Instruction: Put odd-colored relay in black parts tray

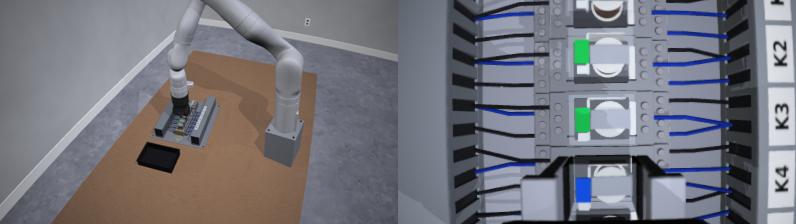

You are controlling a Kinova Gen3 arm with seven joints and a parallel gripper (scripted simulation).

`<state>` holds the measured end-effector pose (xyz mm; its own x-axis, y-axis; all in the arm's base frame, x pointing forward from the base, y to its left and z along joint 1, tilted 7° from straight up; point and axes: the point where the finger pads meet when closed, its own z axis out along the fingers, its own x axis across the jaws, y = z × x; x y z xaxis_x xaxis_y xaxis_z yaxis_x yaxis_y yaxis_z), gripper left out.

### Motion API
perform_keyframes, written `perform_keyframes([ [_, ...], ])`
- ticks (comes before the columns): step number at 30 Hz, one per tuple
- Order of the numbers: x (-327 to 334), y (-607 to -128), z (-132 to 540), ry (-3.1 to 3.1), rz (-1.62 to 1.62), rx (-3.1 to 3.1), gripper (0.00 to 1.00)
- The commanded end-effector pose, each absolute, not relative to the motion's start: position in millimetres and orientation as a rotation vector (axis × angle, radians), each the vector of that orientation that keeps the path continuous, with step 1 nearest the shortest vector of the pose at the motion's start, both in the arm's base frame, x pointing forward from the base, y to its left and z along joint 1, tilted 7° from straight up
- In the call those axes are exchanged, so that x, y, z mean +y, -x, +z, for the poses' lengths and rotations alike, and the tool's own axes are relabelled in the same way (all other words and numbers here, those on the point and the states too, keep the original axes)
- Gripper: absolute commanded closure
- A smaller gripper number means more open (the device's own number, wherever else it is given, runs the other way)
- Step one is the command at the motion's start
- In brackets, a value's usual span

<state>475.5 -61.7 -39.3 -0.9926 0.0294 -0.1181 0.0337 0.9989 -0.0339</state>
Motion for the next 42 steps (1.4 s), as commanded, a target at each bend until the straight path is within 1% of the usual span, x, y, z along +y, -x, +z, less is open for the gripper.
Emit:
perform_keyframes([
  [1,-61.7,-476.3,-38.4,-0.048,-0.054,3.025,1.0],
  [42,-61.8,-478.2,-38.0,-0.051,-0.054,3.088,1.0],
])
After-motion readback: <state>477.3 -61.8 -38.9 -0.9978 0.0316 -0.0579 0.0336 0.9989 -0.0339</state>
